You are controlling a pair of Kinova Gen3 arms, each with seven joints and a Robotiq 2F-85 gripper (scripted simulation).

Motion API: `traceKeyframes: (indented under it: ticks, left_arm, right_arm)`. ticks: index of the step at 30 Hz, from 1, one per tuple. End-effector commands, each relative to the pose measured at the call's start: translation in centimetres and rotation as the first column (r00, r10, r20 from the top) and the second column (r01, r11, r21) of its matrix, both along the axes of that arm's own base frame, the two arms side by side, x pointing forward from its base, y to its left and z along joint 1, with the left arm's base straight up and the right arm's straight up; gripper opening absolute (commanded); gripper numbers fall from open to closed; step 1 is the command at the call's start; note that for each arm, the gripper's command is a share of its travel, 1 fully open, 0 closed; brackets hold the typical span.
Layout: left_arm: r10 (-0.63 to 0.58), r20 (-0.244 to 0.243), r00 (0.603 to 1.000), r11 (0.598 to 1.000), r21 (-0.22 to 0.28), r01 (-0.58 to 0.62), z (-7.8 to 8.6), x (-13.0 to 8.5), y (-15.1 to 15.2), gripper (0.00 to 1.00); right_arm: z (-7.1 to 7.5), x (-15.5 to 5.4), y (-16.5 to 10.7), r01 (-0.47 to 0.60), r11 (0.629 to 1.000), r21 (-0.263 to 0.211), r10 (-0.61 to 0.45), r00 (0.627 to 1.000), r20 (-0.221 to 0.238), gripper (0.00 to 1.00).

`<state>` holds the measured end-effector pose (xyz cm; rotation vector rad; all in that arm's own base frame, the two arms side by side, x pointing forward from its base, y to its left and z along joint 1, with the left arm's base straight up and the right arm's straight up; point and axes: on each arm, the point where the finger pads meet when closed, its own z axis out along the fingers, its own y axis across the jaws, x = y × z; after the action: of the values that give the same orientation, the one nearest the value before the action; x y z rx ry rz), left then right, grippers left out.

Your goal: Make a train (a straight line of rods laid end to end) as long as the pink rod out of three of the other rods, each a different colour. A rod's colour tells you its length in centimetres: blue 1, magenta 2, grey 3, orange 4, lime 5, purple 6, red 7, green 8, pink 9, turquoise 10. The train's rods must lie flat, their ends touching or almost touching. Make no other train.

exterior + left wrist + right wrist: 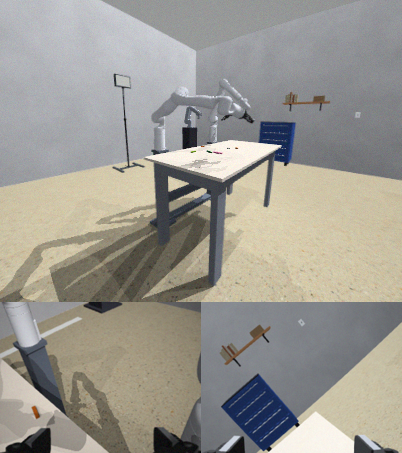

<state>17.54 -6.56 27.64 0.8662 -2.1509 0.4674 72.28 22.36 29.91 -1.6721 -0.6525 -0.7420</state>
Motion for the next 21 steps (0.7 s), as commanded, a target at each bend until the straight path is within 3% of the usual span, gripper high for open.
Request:
traceKeyframes:
  ticks: [1, 21]
  left_arm:
    - [0.0, 0.001, 1.0, 1.0, 0.0, 0.0, 0.03, 0.01, 0.0, 1.0]
    - [-0.004, 0.003, 1.0, 1.0, 0.0, 0.004, -0.01, 0.05, 0.02, 1.0]
  right_arm:
    - [0.2, 0.01, 0.0, 0.0, 1.0, 0.0, 0.0, 1.0, 0.003, 1.0]
    - [0.18, 0.01, -0.04, 0.0, 1.0, -0.001, 0.0, 1.0, 0.004, 1.0]
